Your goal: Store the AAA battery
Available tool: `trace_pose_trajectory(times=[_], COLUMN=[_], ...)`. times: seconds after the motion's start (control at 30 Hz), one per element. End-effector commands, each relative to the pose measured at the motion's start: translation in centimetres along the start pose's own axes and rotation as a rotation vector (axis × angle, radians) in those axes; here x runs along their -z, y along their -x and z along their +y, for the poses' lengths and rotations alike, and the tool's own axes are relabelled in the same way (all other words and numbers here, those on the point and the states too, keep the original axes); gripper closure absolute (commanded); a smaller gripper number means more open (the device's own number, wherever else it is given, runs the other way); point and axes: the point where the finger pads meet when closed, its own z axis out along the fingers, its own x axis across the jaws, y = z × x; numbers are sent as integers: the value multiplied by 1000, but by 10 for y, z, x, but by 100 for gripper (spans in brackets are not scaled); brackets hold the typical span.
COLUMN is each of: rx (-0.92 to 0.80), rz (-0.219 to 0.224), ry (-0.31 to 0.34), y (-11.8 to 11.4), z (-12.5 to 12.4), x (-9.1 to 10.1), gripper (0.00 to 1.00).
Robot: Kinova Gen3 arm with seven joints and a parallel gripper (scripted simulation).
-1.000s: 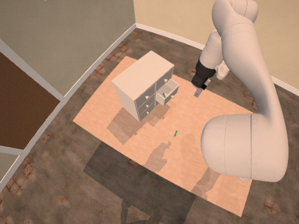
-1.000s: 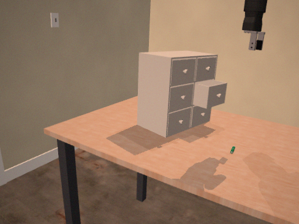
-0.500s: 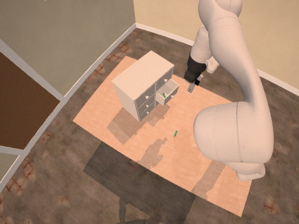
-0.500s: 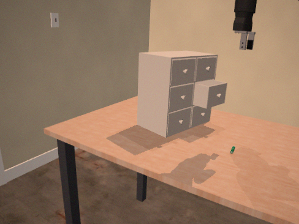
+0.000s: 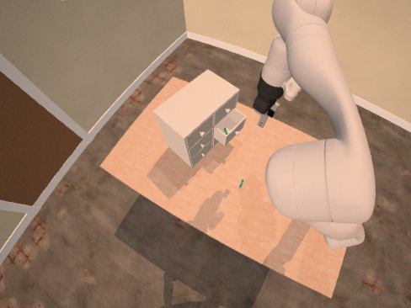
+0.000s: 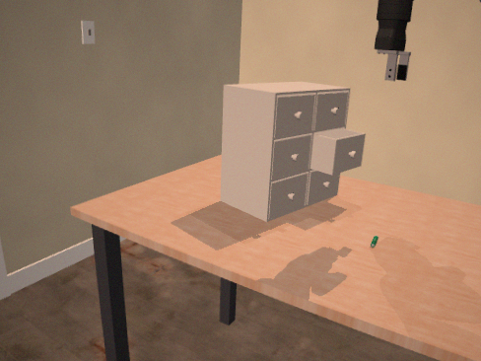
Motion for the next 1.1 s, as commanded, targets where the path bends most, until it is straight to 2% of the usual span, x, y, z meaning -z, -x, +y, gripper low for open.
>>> trace_pose_trajectory(times=[0.0, 1.07], rx=[2, 97], rz=[-1, -4], ry=[2, 1], y=[0, 0], z=[0, 3], x=[1, -3], gripper=[0, 0])
